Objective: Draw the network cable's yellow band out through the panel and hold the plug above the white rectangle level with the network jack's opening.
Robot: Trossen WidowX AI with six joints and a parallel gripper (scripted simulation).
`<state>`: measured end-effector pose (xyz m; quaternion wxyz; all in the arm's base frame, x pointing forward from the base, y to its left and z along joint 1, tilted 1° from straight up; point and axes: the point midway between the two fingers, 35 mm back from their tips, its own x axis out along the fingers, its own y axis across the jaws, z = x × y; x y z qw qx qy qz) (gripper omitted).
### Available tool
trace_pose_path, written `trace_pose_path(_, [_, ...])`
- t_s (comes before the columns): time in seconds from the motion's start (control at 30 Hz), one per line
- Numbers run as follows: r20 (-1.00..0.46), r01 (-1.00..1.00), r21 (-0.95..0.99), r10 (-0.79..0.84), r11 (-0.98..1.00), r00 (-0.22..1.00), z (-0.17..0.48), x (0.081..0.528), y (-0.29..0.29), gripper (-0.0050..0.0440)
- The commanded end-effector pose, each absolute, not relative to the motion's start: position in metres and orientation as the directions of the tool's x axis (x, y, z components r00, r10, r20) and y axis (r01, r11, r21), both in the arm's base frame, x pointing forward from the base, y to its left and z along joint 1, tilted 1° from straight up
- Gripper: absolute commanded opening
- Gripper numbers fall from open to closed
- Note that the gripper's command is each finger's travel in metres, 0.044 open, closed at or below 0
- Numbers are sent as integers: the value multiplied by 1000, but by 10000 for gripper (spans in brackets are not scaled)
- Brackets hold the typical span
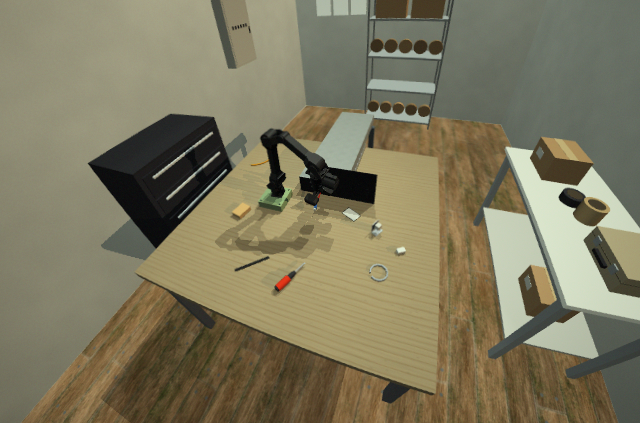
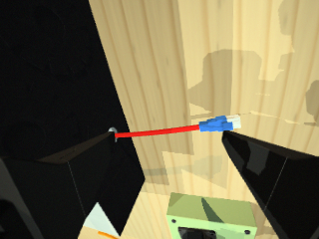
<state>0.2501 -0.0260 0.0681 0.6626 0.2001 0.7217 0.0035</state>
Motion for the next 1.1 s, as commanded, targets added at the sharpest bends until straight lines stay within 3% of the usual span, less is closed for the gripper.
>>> trace_pose_path(0.0, [-975,441,191,221,877,-17,77,251,-26,440])
trace_pose_path(0.33, [-989,680,97,150,726,-19,81,245,-24,440])
trace_pose_path(0.6, [-997,886,20,75,464,-17,87,236,-20,440])
trace_pose_path(0.9, [-1000,974,-5,21,227,-10,91,230,-18,440])
trace_pose_path(1.07, [-1000,1000,10,-23,-10,9,97,228,-18,440])
